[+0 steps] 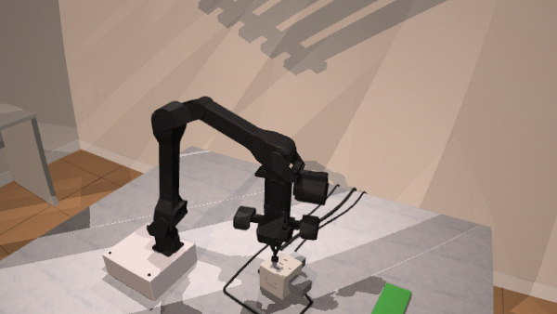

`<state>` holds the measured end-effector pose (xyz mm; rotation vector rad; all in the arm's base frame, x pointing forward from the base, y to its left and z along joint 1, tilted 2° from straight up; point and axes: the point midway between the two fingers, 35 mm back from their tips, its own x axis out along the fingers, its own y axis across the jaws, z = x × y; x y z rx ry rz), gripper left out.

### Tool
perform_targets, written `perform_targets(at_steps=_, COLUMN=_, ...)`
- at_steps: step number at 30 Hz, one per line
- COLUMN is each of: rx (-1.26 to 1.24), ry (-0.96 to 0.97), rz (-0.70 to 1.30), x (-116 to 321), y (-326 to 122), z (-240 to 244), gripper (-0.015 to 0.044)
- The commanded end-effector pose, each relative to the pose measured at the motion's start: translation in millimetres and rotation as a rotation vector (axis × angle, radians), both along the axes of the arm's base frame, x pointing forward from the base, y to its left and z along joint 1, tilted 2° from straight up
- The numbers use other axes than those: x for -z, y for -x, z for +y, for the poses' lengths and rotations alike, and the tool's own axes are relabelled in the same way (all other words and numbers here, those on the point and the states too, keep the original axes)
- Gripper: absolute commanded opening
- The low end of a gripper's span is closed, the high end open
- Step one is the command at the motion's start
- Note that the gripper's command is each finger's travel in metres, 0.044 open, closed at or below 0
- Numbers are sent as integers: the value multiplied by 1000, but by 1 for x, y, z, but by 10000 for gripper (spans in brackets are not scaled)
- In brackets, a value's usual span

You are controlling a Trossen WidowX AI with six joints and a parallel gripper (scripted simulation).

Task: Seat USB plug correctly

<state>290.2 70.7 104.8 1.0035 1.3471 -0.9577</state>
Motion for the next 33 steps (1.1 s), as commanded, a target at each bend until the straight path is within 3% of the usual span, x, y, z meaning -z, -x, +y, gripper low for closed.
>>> perform_targets(at_steps=1, rx=105, ry=-1, rz=4, x=0, y=0, z=0, gripper=0)
perform_targets(at_steps=16, rx=482, ry=-4, rz=14, x=0, y=0, z=0, gripper=0)
perform_targets(at_steps=33, rx=482, ry=-7, rz=12, x=0, y=0, z=0, gripper=0)
